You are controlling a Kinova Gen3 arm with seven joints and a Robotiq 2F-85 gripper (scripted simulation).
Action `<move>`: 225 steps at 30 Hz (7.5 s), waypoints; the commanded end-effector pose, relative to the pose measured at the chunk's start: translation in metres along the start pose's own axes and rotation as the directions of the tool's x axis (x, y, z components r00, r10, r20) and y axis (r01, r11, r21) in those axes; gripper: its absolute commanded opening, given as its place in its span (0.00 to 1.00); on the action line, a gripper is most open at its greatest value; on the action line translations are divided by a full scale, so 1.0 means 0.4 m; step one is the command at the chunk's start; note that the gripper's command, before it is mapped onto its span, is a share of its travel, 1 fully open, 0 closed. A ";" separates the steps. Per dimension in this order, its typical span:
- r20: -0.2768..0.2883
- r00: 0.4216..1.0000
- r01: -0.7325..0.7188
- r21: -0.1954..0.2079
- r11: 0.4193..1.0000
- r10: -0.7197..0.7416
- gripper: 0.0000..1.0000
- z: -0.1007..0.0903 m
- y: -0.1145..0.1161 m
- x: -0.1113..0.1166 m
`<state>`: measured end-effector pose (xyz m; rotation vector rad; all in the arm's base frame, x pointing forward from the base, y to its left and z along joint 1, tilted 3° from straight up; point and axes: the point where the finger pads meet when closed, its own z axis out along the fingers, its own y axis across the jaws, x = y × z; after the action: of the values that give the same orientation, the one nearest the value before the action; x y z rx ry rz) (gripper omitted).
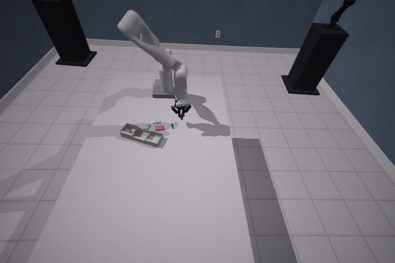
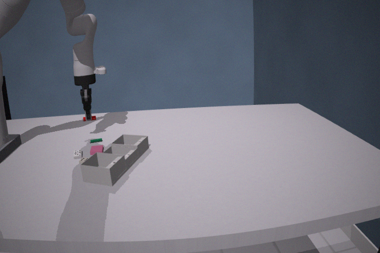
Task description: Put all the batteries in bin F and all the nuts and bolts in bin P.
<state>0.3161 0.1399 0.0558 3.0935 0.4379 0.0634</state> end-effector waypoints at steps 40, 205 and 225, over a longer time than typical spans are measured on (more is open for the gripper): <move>-0.002 1.000 -0.001 -0.001 1.000 0.001 0.09 -0.019 0.305 0.083; 0.000 -0.525 -0.851 0.003 -0.525 0.851 0.29 0.039 0.651 0.176; 0.000 -0.438 -0.899 0.002 -0.438 0.899 0.24 -0.021 0.613 0.165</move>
<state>0.4535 -0.0884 0.0712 1.9718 -2.4805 0.0624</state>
